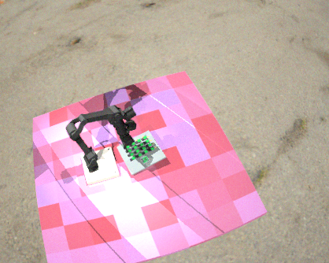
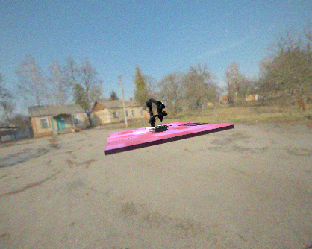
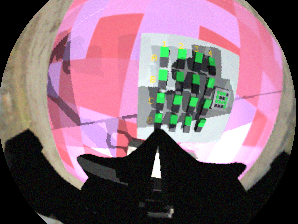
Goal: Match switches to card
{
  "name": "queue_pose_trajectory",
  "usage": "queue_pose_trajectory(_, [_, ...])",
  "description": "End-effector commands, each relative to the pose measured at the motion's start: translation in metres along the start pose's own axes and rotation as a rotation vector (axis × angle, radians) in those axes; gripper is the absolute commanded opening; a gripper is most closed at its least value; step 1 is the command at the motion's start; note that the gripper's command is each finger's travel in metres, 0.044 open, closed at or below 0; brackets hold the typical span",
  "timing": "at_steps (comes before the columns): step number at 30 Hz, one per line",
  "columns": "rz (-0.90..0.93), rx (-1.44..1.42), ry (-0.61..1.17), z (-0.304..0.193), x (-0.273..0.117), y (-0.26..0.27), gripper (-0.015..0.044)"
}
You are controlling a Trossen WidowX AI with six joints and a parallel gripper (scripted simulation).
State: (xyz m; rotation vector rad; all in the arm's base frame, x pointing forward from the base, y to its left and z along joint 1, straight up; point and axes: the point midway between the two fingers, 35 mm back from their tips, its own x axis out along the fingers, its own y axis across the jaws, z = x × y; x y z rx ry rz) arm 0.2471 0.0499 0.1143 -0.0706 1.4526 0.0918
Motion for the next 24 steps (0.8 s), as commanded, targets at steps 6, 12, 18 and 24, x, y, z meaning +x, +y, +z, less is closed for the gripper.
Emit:
queue_pose_trajectory(6, [-0.01,0.003,0.005,0.032,-0.014,-0.032,0.0])
queue_pose_trajectory(12, [-0.012,0.003,0.003,0.046,-0.015,-0.048,0.0])
queue_pose_trajectory(18, [-0.012,0.003,0.003,0.046,-0.015,-0.048,0.0])
queue_pose_trajectory(24, [-0.012,0.003,0.003,0.046,-0.015,-0.048,0.0])
